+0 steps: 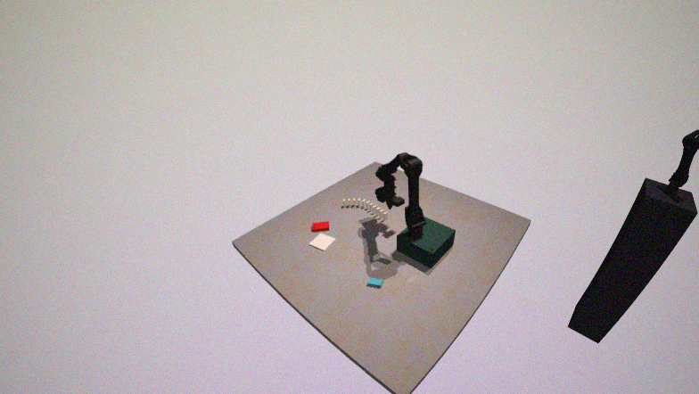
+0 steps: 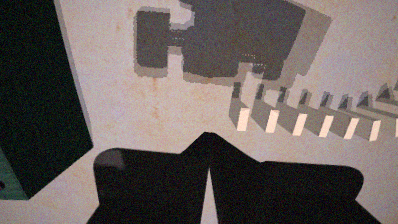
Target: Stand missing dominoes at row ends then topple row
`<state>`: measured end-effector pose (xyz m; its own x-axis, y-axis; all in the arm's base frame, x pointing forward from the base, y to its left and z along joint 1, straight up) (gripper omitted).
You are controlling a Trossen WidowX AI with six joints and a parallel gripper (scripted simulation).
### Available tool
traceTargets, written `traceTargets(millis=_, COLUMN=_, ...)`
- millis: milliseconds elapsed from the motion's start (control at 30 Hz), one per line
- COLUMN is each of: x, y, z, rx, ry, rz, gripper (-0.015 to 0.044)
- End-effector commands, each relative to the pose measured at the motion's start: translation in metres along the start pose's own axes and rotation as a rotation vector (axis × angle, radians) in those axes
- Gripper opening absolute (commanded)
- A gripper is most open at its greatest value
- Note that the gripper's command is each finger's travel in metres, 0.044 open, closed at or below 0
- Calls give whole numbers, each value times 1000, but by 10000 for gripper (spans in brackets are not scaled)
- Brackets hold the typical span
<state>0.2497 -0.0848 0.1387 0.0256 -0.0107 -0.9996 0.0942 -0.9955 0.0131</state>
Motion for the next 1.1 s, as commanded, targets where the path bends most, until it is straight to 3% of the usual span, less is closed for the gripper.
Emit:
traceTargets(millis=0, x=3, y=0, z=0, rx=-6, ry=3, rz=-2, gripper=0)
traceTargets(millis=167, x=71, y=-1, z=-1, rx=-6, ry=3, rz=-2, gripper=0)
traceTargets(millis=233, x=80, y=-2, z=1, rx=-6, ry=2, rz=-2, gripper=0)
traceTargets(millis=1067, x=79, y=6, z=-31, rx=-6, ry=5, rz=-2, gripper=0)
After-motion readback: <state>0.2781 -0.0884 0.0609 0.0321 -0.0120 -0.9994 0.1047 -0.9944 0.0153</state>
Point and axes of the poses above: the point midway between the two fingers, 35 mm back from their tips, its own x axis out along the fingers, its own z axis across the jaws, y = z × x, the point moved 10 cm from there along -x, back along the fingers, and after that the axes turned 12 degrees about -x, right-handed, at the moved point
